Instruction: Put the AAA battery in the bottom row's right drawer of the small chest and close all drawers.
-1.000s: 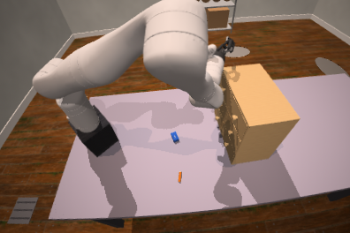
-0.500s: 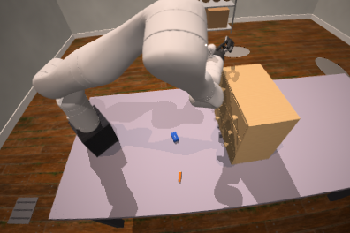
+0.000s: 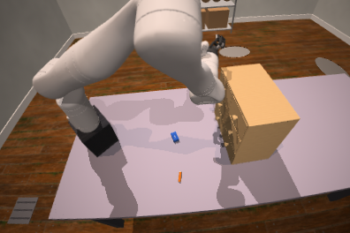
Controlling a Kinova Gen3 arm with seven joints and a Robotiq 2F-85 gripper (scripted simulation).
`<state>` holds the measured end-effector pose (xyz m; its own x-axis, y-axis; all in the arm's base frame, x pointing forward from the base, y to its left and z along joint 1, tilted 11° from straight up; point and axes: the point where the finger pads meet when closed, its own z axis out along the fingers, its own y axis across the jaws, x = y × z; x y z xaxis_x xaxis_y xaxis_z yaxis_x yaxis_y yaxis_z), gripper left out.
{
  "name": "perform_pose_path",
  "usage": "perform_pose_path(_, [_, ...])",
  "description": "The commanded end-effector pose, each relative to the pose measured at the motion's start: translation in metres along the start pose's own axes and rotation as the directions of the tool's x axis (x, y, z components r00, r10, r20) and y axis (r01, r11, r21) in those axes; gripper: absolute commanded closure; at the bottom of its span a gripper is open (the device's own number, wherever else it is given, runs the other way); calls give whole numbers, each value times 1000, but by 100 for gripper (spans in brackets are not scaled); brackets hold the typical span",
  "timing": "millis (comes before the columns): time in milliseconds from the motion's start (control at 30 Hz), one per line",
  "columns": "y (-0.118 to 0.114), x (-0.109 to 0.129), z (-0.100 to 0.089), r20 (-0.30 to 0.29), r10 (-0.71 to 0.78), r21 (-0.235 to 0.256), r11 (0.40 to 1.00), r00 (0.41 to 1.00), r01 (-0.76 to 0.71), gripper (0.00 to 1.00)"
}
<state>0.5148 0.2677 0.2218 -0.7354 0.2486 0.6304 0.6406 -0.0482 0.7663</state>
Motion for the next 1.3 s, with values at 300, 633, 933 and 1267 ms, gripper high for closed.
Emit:
perform_pose_path(300, [-34,41,-9,-45,-120,206,970,992,127,0])
perform_pose_path(633, [-90,73,-50,-101,-259,492,826,960,275,0])
perform_pose_path(933, [-122,81,-100,-136,-361,678,645,923,352,0])
perform_pose_path(1267, [-138,78,-189,-173,-503,865,334,847,374,0])
